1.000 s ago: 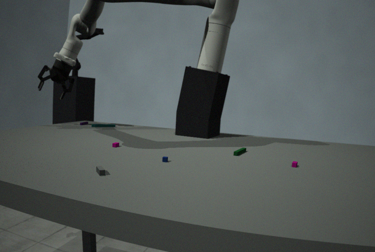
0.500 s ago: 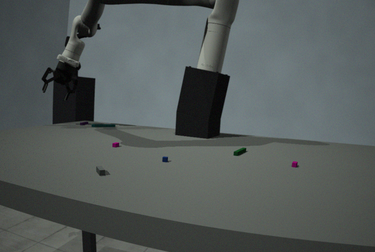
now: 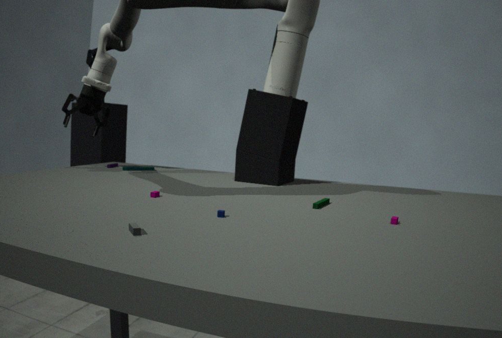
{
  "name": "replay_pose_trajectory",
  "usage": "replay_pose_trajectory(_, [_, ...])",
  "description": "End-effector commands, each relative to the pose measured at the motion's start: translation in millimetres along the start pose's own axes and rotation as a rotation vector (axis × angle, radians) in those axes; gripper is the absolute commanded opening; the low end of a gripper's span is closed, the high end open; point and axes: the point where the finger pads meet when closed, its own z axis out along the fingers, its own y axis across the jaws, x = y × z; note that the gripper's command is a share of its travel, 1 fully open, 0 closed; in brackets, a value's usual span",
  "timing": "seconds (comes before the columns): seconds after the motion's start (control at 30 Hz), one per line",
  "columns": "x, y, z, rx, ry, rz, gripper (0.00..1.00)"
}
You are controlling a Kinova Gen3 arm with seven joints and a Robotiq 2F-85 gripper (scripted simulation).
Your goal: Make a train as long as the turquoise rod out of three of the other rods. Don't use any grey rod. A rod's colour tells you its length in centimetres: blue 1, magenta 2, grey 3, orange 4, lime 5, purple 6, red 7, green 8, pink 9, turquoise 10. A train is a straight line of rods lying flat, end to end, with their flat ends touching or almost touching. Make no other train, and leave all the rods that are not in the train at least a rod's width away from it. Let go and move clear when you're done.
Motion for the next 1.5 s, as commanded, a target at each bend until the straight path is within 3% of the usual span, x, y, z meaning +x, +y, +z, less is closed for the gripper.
replay_pose_trajectory(0.0, [-1.2, 0.5, -0.8, -0.002, -0.001, 0.001, 1.0])
replay_pose_trajectory(0.03, [-7.9, -11.0, -0.4, 0.023, 0.002, -0.012, 1.0])
replay_pose_trajectory(0.23, [-7.9, -11.0, -0.4, 0.023, 0.002, -0.012, 1.0])
replay_pose_trajectory(0.27, [-14.1, -22.2, -0.2, 0.046, 0.006, -0.024, 1.0])
replay_pose_trajectory(0.57, [-14.1, -22.2, -0.2, 0.046, 0.006, -0.024, 1.0])
replay_pose_trajectory(0.6, [-19.7, -33.0, -0.1, 0.069, 0.01, -0.035, 1.0])
replay_pose_trajectory(1.13, [-24.8, -43.5, -0.1, 0.091, 0.015, -0.045, 1.0])
replay_pose_trajectory(1.17, [-29.4, -53.5, -0.2, 0.111, 0.019, -0.054, 1.0])
replay_pose_trajectory(1.47, [-33.6, -63.1, -0.4, 0.131, 0.025, -0.062, 1.0])
